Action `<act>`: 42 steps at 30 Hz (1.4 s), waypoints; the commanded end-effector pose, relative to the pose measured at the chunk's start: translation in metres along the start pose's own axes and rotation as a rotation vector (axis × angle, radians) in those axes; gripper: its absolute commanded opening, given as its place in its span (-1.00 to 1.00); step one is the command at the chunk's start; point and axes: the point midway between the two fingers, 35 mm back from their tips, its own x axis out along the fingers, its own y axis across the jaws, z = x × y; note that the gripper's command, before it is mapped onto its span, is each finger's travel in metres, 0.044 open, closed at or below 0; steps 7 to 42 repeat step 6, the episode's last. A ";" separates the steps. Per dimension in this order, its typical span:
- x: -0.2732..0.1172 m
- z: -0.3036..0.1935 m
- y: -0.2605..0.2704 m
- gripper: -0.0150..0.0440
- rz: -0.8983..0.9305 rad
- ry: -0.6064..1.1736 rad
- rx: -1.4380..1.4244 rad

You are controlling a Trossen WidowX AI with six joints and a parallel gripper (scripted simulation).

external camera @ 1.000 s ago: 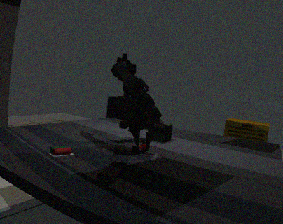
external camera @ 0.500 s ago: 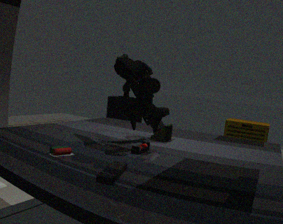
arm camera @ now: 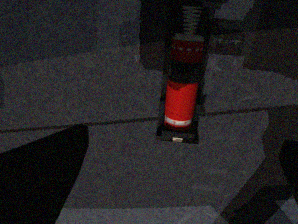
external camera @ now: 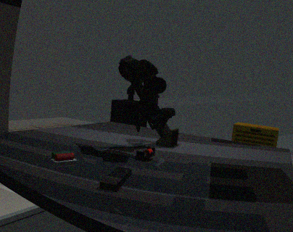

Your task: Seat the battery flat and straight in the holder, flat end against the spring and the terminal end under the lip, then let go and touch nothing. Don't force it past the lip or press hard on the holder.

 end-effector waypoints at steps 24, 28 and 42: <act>-0.002 0.000 0.000 1.00 0.004 0.000 0.005; -0.002 0.000 0.000 1.00 0.004 0.000 0.005; -0.002 0.000 0.000 1.00 0.004 0.000 0.005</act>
